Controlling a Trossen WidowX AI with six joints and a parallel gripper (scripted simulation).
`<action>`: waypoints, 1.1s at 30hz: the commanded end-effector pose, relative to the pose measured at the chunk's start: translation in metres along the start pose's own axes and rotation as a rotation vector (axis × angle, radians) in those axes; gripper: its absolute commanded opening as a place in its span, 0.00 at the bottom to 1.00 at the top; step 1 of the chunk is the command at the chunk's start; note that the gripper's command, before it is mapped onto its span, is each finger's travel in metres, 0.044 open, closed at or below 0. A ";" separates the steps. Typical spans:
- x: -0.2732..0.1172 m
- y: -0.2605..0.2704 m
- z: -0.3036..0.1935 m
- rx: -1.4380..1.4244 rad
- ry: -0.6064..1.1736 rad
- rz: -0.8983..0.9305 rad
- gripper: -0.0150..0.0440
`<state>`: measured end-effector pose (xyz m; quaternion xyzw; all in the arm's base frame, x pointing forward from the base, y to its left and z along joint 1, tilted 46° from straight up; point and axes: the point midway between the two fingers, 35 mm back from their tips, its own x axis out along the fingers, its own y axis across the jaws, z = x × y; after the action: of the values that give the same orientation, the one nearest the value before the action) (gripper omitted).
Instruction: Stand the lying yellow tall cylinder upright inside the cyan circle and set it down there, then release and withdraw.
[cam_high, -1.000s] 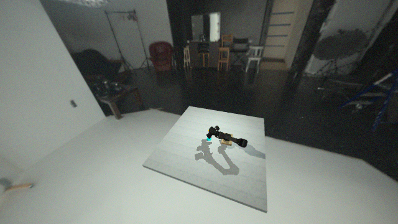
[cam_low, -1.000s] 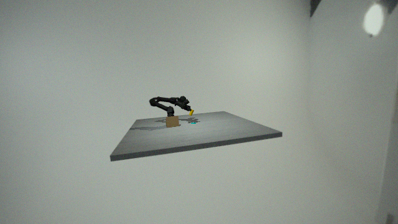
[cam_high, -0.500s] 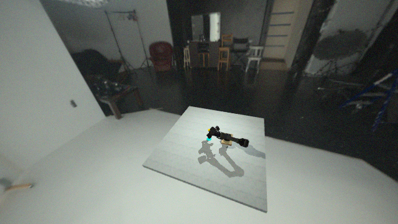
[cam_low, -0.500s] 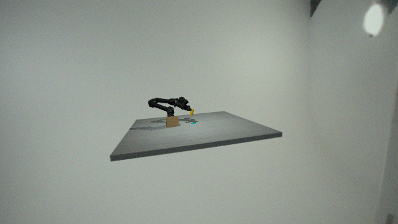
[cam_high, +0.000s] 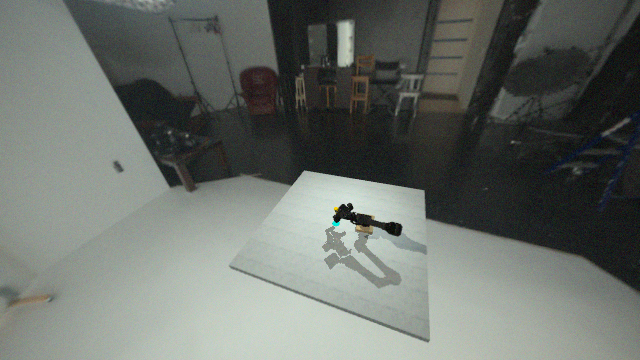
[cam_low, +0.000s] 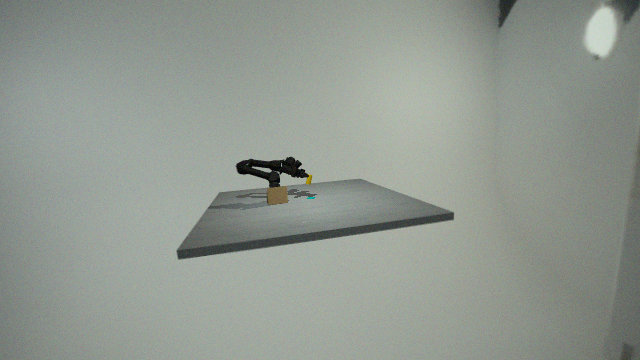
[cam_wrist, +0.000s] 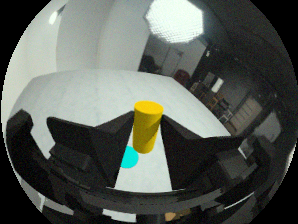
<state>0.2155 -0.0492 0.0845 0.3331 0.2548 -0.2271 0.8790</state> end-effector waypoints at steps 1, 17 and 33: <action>0.000 -0.001 0.000 0.021 -0.031 0.013 0.43; -0.001 0.001 0.003 0.092 -0.123 0.069 0.43; -0.002 0.002 0.004 0.143 -0.181 0.110 0.43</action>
<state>0.2161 -0.0496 0.0896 0.3840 0.1451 -0.2237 0.8840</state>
